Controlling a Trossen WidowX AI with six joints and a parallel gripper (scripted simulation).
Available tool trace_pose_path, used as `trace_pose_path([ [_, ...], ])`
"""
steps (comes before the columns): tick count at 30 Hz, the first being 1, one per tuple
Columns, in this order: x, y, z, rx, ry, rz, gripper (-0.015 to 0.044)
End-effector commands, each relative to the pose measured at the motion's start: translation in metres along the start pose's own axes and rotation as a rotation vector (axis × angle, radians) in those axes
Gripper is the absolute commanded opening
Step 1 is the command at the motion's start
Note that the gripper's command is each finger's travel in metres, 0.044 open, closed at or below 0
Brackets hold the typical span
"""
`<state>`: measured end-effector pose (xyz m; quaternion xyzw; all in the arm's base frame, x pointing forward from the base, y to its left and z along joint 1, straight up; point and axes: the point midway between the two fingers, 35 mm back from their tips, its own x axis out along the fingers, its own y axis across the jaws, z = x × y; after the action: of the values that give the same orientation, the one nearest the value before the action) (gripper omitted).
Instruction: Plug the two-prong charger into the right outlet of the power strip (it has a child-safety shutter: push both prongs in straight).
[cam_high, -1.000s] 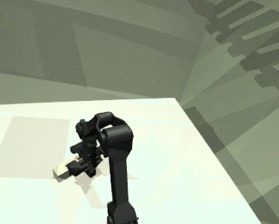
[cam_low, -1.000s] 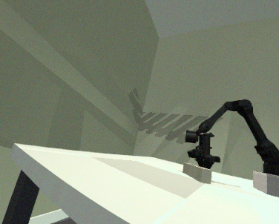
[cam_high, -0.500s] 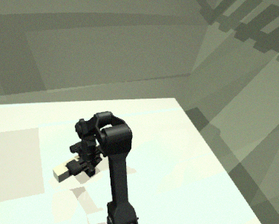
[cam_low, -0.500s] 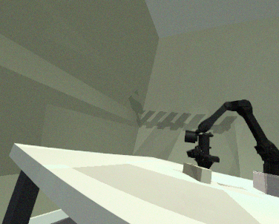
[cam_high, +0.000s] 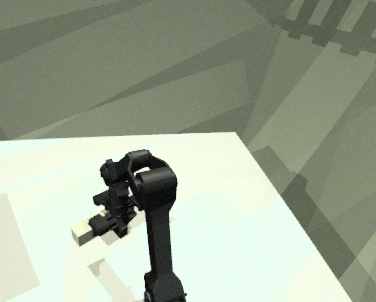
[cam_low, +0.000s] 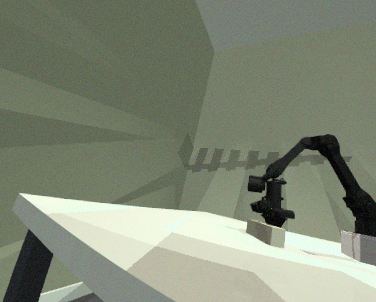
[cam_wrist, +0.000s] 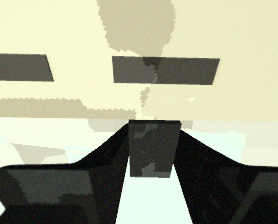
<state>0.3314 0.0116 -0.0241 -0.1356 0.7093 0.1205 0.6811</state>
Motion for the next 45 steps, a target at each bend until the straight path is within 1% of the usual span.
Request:
trace_pose_path([
  [1, -0.001, 0.0, 0.003, 0.003, -0.003, 0.003, 0.0],
  [45, -0.001, 0.0, 0.018, 0.003, -0.005, 0.003, 0.0],
])
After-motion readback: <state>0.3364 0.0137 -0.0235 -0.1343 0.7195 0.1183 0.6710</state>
